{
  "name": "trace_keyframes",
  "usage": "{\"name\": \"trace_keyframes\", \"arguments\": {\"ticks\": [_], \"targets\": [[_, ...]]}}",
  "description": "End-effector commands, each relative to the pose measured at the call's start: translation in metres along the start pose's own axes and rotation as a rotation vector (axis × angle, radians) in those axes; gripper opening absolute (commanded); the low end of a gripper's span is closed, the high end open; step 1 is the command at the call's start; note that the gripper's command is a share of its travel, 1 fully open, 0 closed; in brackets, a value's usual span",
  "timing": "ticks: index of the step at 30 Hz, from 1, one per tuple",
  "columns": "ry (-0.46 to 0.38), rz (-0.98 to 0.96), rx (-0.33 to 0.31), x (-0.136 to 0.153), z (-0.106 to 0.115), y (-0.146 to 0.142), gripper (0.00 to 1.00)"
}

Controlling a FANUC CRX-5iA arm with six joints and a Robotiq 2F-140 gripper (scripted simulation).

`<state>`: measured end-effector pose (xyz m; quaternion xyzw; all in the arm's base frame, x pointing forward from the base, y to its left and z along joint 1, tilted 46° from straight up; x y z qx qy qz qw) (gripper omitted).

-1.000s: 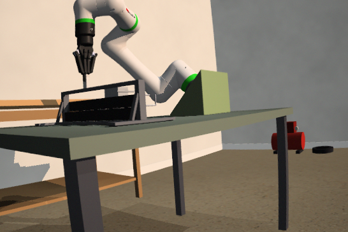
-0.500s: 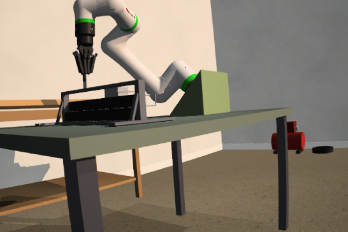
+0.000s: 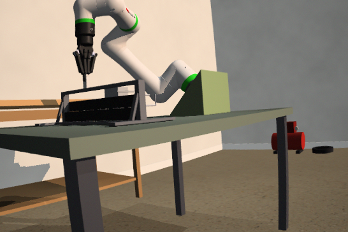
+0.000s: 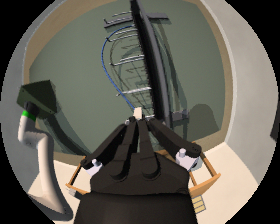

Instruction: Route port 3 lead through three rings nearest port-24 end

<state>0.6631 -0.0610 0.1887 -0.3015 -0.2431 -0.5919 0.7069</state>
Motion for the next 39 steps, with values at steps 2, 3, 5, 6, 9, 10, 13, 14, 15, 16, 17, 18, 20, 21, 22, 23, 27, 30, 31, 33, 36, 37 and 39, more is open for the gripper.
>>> {"name": "trace_keyframes", "arguments": {"ticks": [2,3,5,6,9,10,13,14,15,16,17,18,20,21,22,23,27,30,31,33,36,37,39], "targets": [[0.0,0.0,0.001,0.0,0.0,0.0,0.0],[0.0,0.0,0.001,0.0,0.0,0.0,0.0],[0.0,0.0,0.001,0.0,0.0,0.0,0.0],[0.0,0.0,0.001,0.0,0.0,0.0,0.0],[0.0,0.0,0.001,0.0,0.0,0.0,0.0],[0.0,0.0,0.001,0.0,0.0,0.0,0.0],[0.0,0.0,0.001,0.0,0.0,0.0,0.0],[0.0,0.0,0.001,0.0,0.0,0.0,0.0],[0.0,0.0,0.001,0.0,0.0,0.0,0.0],[0.0,0.0,0.001,0.0,0.0,0.0,0.0],[0.0,0.0,0.001,0.0,0.0,0.0,0.0],[0.0,0.0,0.001,0.0,0.0,0.0,0.0],[0.0,0.0,0.001,0.0,0.0,0.0,0.0],[0.0,0.0,0.001,0.0,0.0,0.0,0.0],[0.0,0.0,0.001,0.0,0.0,0.0,0.0],[0.0,0.0,0.001,0.0,0.0,0.0,0.0],[0.0,0.0,0.001,0.0,0.0,0.0,0.0],[0.0,0.0,0.001,0.0,0.0,0.0,0.0],[0.0,0.0,0.001,0.0,0.0,0.0,0.0],[0.0,0.0,0.001,0.0,0.0,0.0,0.0],[0.0,0.0,0.001,0.0,0.0,0.0,0.0],[0.0,-0.001,0.001,-0.003,0.0,0.0,0.0],[0.005,-0.017,0.004,-0.043,0.002,-0.002,0.0]]}}
Point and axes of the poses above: the point where the finger pads meet when closed, its own z axis back along the fingers, its own y axis across the jaws, x = y × z, the point moved 4 cm from there along z, back along the fingers, and after that the axes turned 12 degrees about z, right-handed, at the moved point
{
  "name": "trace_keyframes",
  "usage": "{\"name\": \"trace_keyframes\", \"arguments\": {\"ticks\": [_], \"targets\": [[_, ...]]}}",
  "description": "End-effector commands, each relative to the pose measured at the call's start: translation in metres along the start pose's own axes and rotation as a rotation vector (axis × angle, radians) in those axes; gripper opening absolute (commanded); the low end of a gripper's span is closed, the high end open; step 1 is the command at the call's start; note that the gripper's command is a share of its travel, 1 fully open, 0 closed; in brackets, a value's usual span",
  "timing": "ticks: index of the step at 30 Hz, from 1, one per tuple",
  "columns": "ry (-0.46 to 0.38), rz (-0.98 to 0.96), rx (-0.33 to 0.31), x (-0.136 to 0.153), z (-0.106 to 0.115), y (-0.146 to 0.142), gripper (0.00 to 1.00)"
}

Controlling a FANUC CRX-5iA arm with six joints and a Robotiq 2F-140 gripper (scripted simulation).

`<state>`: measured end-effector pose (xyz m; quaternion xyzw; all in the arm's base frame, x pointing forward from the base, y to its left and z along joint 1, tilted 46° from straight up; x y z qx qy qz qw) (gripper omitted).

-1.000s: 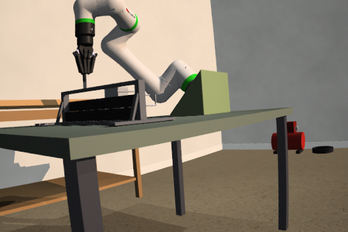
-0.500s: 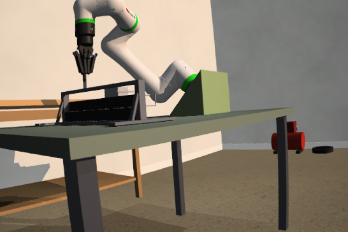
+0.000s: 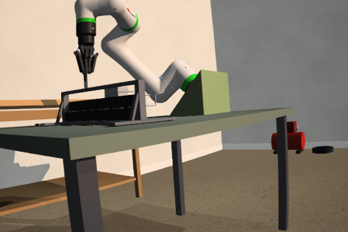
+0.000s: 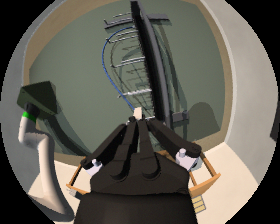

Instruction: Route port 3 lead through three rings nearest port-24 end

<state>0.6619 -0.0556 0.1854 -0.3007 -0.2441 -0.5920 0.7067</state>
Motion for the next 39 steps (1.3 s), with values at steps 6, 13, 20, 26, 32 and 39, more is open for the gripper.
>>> {"name": "trace_keyframes", "arguments": {"ticks": [6,13,20,26,32,39], "targets": [[0.009,-0.041,0.003,-0.096,0.002,-0.012,0.0],[0.007,-0.075,0.001,-0.161,0.001,-0.03,0.0],[-0.001,-0.112,-0.003,-0.219,-0.002,-0.056,0.0],[-0.001,-0.112,-0.003,-0.219,-0.002,-0.056,0.2],[-0.001,-0.112,-0.003,-0.219,-0.002,-0.056,0.2],[-0.001,-0.112,-0.003,-0.219,-0.002,-0.056,0.2]]}}
Point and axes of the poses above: the point where the finger pads meet when closed, its own z axis back along the fingers, its own y axis across the jaws, x = y × z, the point moved 4 cm from there along z, back along the fingers, and after that the axes turned 12 degrees about z, right-handed, at the moved point
